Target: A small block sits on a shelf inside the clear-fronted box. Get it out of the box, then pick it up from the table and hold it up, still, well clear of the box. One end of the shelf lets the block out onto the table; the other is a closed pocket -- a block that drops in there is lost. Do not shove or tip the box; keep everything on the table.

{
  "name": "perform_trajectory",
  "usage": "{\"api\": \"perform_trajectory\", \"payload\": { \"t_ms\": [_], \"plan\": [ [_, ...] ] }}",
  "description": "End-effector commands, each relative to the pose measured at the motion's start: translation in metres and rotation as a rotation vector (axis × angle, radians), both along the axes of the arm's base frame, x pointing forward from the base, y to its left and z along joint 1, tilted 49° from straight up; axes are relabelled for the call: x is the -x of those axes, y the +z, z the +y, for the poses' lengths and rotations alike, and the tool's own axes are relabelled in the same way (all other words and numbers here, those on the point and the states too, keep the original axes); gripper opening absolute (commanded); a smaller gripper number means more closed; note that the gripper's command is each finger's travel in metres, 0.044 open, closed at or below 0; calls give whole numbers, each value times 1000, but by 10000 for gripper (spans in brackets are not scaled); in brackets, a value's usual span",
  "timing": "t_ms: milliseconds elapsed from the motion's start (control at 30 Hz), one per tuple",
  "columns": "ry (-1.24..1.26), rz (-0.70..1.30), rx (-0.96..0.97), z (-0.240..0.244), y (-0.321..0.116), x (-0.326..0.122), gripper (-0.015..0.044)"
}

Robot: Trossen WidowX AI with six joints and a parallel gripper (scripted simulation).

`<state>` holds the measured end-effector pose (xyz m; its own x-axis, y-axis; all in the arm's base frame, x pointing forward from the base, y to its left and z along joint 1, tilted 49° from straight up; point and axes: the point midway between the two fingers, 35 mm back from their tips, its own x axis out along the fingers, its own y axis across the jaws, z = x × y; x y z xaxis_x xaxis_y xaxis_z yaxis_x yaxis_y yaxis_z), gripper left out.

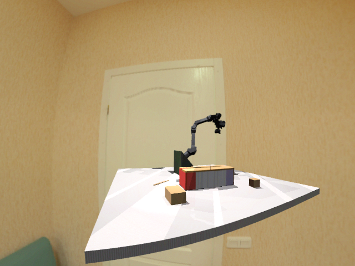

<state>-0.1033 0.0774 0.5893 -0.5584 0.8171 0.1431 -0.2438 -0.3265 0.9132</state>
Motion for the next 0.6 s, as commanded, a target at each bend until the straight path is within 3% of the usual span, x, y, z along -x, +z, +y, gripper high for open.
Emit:
{"api": "perform_trajectory", "payload": {
  "t_ms": [0,233,400,567],
  "plan": [
    [-7,3,4,2,-1,-1,400],
    [-208,77,199,81,-34,-59,400],
    [-315,78,239,109,-50,-91,400],
    [-426,144,405,156,-91,-155,400]
  ]
}}
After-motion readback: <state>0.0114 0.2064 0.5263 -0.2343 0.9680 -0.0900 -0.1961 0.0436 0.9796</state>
